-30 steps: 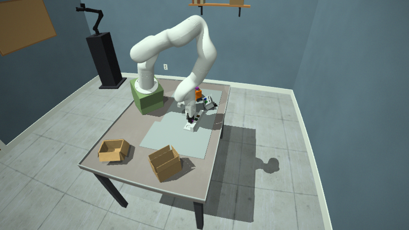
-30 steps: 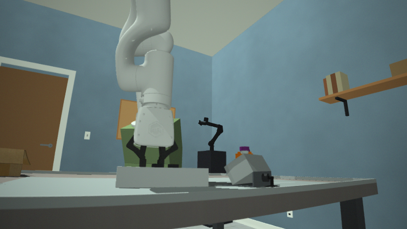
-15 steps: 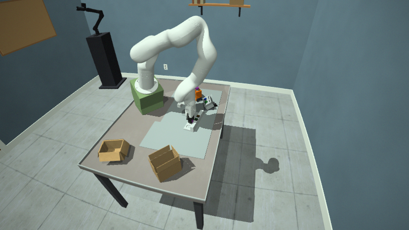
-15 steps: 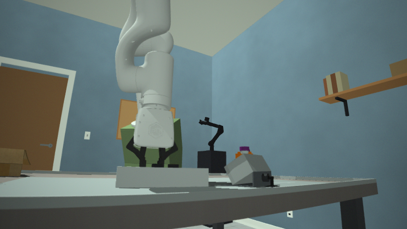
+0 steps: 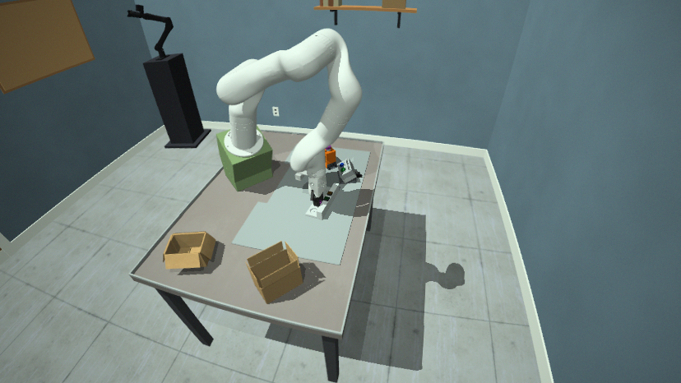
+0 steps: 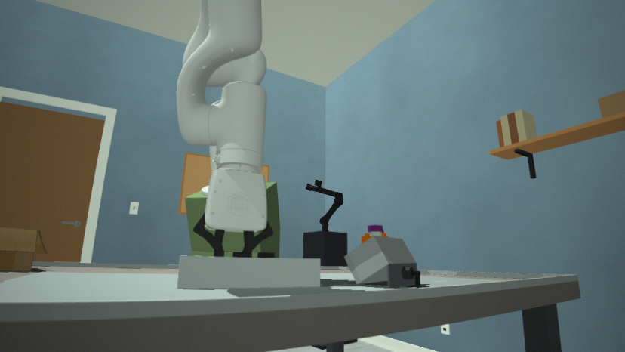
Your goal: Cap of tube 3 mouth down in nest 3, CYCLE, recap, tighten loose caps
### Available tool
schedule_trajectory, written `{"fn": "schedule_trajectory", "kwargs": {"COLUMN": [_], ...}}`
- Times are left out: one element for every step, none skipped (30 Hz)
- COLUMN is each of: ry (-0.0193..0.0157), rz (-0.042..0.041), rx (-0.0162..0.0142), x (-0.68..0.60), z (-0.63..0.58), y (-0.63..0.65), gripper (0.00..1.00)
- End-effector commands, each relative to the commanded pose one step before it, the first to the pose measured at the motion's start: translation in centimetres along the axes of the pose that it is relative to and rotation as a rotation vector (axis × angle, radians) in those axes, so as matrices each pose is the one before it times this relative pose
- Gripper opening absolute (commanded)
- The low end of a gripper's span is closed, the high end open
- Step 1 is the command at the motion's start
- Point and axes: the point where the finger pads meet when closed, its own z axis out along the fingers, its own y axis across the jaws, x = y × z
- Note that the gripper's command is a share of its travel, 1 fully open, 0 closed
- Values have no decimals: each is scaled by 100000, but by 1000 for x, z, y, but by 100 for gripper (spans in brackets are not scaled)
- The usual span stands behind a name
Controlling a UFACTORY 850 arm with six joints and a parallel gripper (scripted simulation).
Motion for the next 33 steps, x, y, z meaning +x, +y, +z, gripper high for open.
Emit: {"fn": "schedule_trajectory", "kwargs": {"ry": [-67, 0, 0, 0, 0, 0, 0, 0, 0, -1, 0, 0, 0, 0, 0, 0, 0, 0, 0, 0, 1, -1, -1, -1, -1, -2, -2, 4, -1, -1, -1, -1, -1], "rz": [2, 0, 0, 0, 0, 0, 0, 0, 0, 0, 0, 0, 0, 0, 0, 0, 0, 0, 0, 0, 0, 0, 0, 0, 1, 1, 1, -1, 0, 0, 0, 0, 0], "rx": [2, 0, 0, 0, 0, 0, 0, 0, 0, 1, 0, 0, 0, 0, 0, 0, 0, 0, 0, 0, -1, -1, -1, -1, -1, -1, -1, 5, 0, 0, 0, 0, 0], "x": [-35, 0, 0, 0, 0, 0, 0, 0, 0, -1, 0, 0, 0, 0, 0, 0, 0, 0, 0, 0, 2, 0, 1, 1, 1, 1, 1, -7, 0, 0, 0, 0, 0], "z": [89, 0, 3, 1, 0, 0, 0, 0, 0, -9, 2, 1, 0, 0, 0, 0, 0, 0, 0, 0, -492, -499, -499, -499, -499, -499, -499, -506, -500, -500, -500, -500, -500], "y": [-1, 0, 0, 0, 0, 0, 0, 0, 0, 0, 0, 0, 0, 0, 0, 0, 0, 0, 0, 0, 0, 0, 0, 0, 0, 0, 0, 0, 0, 0, 0, 0, 0], "gripper": [0, 0, 0, 0, 0, 46, 46, 46, 46, 46, 46, 46, 46, 46, 46, 46, 46, 46, 46, 46, 46, 46, 46, 46, 46, 46, 46, 46, 46, 46, 46, 46, 46]}}
